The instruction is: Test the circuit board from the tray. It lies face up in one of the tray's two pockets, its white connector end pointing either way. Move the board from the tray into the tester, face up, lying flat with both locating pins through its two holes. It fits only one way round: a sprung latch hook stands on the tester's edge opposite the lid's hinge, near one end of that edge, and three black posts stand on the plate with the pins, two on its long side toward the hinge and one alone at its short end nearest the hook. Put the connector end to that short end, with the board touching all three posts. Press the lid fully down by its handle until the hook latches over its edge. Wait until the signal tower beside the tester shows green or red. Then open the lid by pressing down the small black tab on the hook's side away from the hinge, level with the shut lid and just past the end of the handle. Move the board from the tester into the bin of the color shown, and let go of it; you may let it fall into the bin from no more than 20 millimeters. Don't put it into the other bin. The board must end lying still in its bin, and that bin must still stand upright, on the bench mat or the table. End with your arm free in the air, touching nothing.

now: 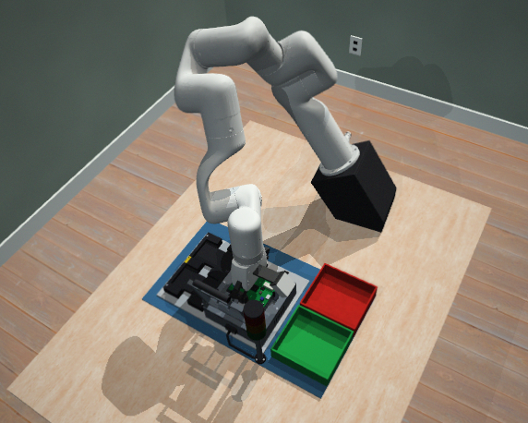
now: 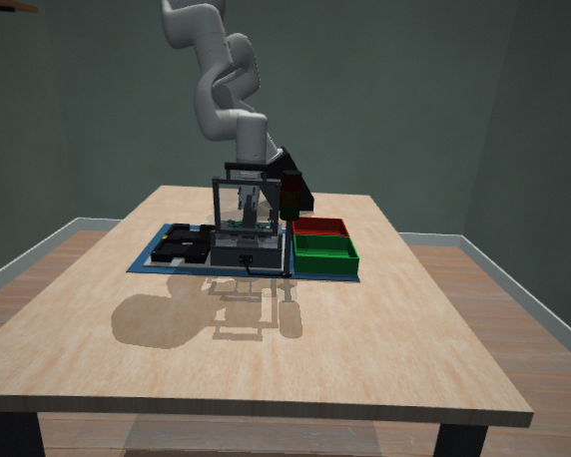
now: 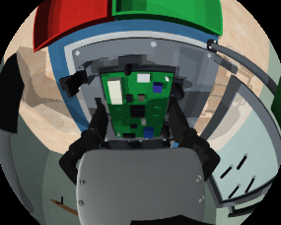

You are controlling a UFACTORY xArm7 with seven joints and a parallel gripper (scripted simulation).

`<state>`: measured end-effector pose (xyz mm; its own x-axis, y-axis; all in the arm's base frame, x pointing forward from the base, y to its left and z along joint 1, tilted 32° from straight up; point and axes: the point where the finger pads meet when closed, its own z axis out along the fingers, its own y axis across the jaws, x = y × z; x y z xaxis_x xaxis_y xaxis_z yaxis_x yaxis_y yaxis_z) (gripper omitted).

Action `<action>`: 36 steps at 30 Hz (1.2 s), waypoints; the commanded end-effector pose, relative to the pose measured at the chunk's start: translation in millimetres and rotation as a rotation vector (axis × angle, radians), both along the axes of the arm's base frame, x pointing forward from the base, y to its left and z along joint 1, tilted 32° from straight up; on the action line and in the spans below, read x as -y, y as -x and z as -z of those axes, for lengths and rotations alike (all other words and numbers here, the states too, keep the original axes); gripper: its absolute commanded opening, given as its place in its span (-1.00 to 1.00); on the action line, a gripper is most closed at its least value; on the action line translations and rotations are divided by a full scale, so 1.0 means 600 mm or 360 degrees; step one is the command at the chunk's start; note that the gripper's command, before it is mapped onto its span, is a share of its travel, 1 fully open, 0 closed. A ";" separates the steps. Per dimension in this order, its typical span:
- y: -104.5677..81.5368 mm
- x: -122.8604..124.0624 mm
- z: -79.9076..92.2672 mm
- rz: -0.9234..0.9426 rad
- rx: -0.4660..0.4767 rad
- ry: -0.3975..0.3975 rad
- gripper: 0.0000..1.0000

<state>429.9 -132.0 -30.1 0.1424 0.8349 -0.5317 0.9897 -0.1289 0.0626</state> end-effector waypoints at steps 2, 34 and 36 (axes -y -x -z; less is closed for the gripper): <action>-0.003 -0.002 -0.001 -0.0004 0.0005 -0.0002 1.00; -0.005 -0.113 -0.177 -0.0004 0.0005 -0.0002 1.00; -0.005 -0.124 -0.194 -0.0004 0.0005 -0.0002 1.00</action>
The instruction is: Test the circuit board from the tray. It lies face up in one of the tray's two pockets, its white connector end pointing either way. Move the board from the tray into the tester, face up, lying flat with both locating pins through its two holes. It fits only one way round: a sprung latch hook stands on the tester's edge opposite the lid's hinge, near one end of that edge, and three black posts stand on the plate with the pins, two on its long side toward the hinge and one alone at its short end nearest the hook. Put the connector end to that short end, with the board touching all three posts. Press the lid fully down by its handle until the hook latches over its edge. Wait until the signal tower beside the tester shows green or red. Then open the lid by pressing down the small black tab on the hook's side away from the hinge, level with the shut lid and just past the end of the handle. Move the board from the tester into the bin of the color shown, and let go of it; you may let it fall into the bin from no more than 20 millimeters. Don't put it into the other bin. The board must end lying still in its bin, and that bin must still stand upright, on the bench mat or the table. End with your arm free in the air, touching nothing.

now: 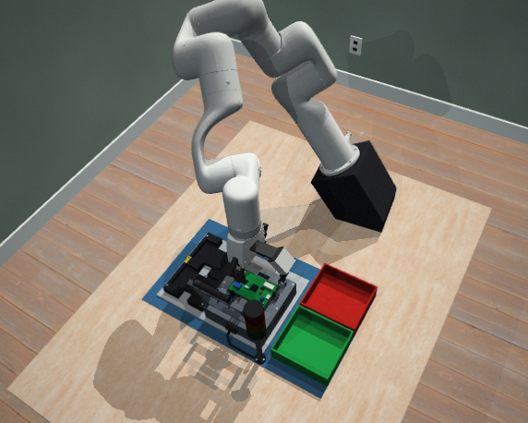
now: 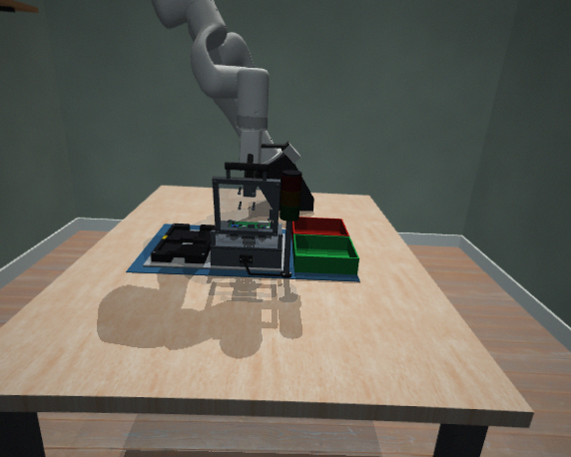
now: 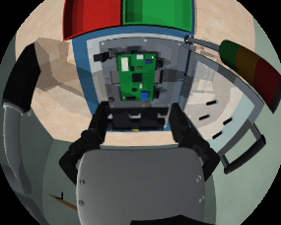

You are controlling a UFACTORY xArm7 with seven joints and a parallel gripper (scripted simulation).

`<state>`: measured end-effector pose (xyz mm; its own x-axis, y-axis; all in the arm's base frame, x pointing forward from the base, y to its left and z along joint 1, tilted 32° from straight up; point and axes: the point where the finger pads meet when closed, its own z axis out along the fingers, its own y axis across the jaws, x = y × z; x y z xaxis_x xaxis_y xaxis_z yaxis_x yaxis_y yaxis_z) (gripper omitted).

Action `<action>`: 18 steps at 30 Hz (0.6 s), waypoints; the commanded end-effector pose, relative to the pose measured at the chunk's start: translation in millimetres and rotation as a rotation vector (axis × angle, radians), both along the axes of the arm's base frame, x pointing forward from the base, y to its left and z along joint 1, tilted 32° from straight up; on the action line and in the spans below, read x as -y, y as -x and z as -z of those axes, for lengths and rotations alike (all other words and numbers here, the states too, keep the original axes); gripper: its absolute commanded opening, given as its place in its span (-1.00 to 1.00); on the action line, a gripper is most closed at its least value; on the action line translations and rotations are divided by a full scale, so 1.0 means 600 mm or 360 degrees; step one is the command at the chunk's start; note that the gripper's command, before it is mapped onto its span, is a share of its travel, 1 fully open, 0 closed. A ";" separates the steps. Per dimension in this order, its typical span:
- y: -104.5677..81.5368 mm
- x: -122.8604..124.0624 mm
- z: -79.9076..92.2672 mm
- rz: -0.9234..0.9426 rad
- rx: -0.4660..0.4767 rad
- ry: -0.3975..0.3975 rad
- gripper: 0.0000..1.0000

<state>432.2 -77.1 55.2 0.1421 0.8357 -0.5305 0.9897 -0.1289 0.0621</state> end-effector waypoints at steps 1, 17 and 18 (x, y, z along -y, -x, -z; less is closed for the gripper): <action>-0.002 -0.038 -0.062 -0.0004 0.0005 0.0001 1.00; -0.004 -0.124 -0.197 -0.0003 0.0005 0.0001 1.00; -0.004 -0.127 -0.203 -0.0003 0.0005 0.0001 1.00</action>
<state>433.7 -13.9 155.7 0.1423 0.8358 -0.5303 0.9897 -0.1283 0.0633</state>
